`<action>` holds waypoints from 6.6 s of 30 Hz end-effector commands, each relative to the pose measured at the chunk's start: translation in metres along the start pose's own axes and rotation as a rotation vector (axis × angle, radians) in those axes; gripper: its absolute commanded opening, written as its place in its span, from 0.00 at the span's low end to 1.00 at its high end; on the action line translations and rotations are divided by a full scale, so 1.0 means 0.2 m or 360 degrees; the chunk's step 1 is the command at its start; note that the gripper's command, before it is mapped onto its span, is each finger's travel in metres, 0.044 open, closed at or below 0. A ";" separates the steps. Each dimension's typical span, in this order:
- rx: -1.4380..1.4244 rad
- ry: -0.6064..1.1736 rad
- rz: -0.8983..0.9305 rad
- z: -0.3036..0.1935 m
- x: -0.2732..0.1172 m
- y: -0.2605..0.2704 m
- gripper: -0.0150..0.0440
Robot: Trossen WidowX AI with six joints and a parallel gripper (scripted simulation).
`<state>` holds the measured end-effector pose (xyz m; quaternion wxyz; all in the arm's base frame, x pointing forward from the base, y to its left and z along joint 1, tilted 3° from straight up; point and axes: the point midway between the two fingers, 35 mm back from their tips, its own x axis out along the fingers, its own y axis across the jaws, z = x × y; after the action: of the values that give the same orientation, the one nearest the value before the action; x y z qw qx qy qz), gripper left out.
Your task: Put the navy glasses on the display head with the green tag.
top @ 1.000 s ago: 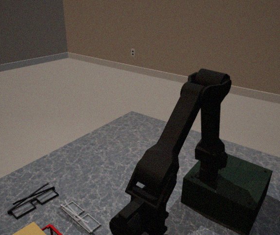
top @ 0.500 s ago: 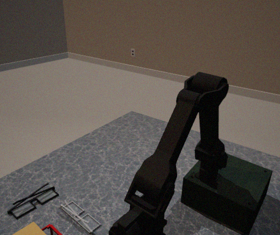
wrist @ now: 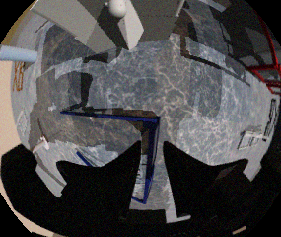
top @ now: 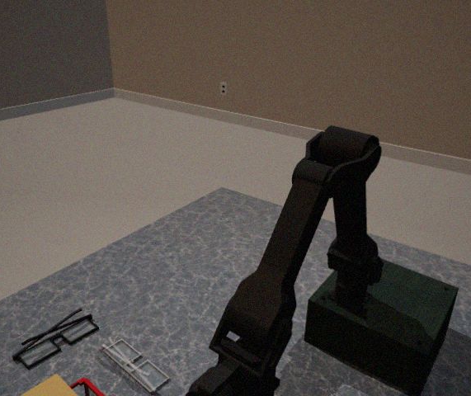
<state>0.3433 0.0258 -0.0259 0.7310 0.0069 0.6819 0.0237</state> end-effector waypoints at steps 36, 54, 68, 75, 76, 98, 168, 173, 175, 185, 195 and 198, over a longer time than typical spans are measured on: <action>-0.0006 0.0001 0.0004 0.00 -0.33 0.01 0.25; -0.0005 0.0000 0.0009 0.05 -0.51 0.13 0.25; -0.0004 -0.0002 0.0024 0.13 -0.53 0.60 0.25; -0.0003 -0.0002 0.0033 0.12 -0.53 0.85 0.25; -0.0003 -0.0002 0.0035 0.11 -0.53 0.88 0.25; -0.0003 -0.0002 0.0038 0.10 -0.30 0.98 0.25; -0.0003 -0.0007 0.0035 0.27 -0.23 0.89 0.25; -0.0003 -0.0007 0.0035 0.28 -0.23 0.89 0.25; -0.0003 -0.0008 0.0035 0.29 -0.23 0.89 0.25; -0.0004 -0.0008 0.0035 0.31 -0.23 0.89 0.25; -0.0004 -0.0009 0.0035 0.31 -0.23 0.89 0.25; -0.0004 -0.0008 0.0035 0.31 -0.23 0.89 0.25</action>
<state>0.3965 0.2011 0.0301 0.7305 0.0131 0.6821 0.0302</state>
